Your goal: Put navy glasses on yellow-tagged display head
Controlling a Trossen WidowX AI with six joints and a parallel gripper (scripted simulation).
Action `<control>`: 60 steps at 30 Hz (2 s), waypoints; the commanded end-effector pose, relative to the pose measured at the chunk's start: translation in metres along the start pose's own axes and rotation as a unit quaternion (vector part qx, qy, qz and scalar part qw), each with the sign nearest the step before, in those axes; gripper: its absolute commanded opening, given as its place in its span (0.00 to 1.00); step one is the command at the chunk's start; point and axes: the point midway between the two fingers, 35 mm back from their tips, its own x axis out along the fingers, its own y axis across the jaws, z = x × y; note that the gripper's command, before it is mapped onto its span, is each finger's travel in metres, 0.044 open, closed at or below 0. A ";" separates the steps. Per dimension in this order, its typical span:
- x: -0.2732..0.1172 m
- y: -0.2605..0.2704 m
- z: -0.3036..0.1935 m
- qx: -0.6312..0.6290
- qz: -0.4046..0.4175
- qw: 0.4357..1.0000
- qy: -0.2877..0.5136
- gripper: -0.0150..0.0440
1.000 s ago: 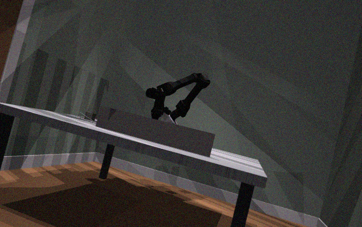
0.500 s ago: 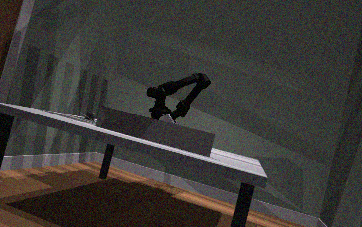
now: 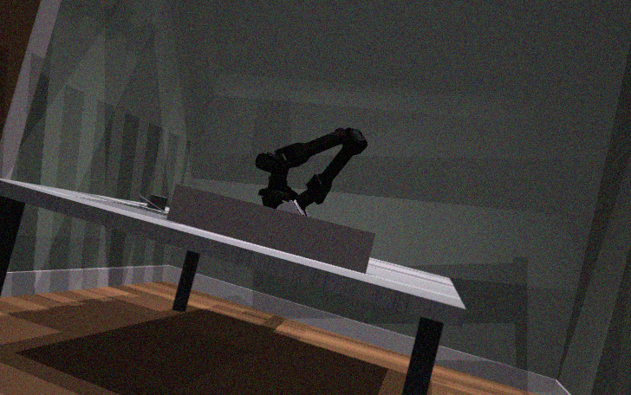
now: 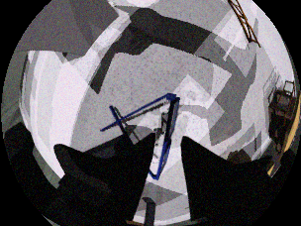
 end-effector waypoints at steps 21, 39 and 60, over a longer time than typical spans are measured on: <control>0.040 -0.004 0.002 0.004 -0.001 1.000 -0.003 0.46; 0.054 -0.002 0.003 0.004 -0.002 1.000 -0.004 0.46; 0.053 -0.002 0.002 0.004 -0.001 1.000 -0.002 0.29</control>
